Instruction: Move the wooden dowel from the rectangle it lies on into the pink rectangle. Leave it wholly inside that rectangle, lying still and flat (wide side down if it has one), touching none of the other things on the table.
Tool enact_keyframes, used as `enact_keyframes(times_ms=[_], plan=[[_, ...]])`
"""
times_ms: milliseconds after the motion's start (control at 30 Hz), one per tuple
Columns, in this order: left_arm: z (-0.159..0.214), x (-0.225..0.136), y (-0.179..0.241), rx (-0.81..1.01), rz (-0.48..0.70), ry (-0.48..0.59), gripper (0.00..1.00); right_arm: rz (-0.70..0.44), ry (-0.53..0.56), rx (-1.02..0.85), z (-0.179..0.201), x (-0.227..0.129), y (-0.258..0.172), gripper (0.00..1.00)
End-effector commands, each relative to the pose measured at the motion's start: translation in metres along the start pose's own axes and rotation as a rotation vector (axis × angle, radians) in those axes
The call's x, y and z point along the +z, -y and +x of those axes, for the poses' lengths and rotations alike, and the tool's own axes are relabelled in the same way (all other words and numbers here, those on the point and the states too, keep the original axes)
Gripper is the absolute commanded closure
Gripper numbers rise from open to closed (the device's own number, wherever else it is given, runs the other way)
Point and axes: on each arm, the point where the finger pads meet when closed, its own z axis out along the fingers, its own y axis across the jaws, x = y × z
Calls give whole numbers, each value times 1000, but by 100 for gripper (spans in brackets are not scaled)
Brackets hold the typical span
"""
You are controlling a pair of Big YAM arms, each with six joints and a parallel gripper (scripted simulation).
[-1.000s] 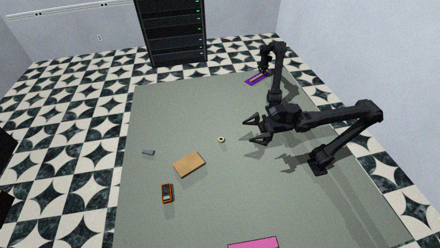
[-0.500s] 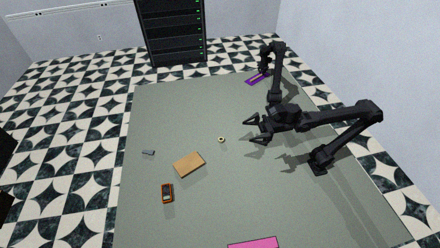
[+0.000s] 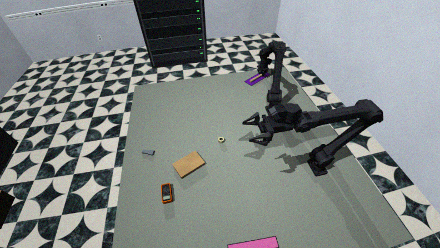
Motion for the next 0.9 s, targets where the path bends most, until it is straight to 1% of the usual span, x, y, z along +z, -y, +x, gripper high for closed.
enact_keyframes(times_ms=[0, 67, 400, 533, 567, 600, 867], plan=[[-22, -6, 4, -14, 5, 37, 0, -1, 5, 1, -6, -2, -9, 62], [-22, -6, 4, -14, 5, 37, 0, -18, 19, 5, -10, -12, -18, 62], [-22, -6, 4, -14, 5, 37, 0, -58, 51, 1, -14, -36, -23, 62], [-22, -6, 4, -14, 5, 37, 0, -54, 48, 1, -14, -33, -23, 62], [-22, -6, 4, -14, 5, 37, 0, -44, 40, 0, -13, -25, -18, 62], [-22, -6, 4, -14, 5, 37, 0, -57, 50, 0, -14, -34, -23, 100], [-22, -6, 4, -14, 5, 37, 0, -51, 45, -1, -13, -30, -23, 100]])
